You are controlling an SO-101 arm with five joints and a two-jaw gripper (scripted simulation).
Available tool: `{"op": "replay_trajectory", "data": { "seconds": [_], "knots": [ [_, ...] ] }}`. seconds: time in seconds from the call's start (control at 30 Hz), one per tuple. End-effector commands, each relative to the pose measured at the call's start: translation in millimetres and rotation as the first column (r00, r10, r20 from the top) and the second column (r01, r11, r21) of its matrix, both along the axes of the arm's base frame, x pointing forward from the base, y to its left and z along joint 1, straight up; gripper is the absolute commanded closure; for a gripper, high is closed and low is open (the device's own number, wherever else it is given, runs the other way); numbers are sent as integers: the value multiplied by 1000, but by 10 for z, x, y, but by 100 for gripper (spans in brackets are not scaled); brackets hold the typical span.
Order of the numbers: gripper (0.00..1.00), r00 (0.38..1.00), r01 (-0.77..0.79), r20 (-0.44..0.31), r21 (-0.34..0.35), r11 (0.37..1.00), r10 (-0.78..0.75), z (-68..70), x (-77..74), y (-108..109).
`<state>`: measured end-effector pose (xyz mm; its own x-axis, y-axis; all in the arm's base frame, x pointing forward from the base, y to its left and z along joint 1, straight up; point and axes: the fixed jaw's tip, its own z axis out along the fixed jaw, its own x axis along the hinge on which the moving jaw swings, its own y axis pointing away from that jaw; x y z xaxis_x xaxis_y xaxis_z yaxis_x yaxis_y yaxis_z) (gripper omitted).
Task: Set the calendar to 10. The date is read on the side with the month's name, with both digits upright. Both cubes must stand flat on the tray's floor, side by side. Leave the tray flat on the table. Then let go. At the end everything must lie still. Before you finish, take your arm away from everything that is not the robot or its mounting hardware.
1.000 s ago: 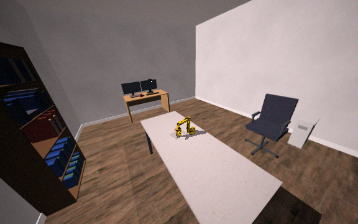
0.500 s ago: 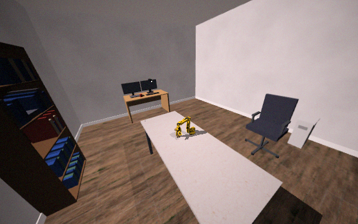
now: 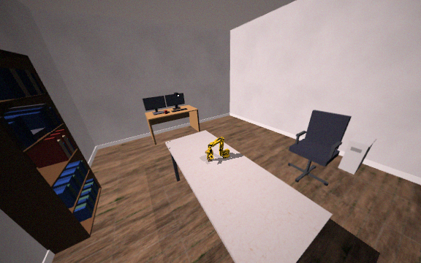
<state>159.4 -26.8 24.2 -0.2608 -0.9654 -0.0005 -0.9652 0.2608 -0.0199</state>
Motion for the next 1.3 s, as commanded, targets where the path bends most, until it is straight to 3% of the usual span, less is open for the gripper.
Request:
{"op": "replay_trajectory", "data": {
  "seconds": [0.0, 0.37, 1.0, 1.27],
  "knots": [
    [83, 1000, 18, 15, -1, 1000, -18, 10, 16, -11],
    [81, 1000, 18, 15, -1, 1000, -18, 10, 16, -11],
    [66, 1000, 18, 15, -1, 1000, -18, 10, 16, -11],
    [64, 1000, 18, 15, -1, 1000, -18, 10, 16, -11]
  ]
}}
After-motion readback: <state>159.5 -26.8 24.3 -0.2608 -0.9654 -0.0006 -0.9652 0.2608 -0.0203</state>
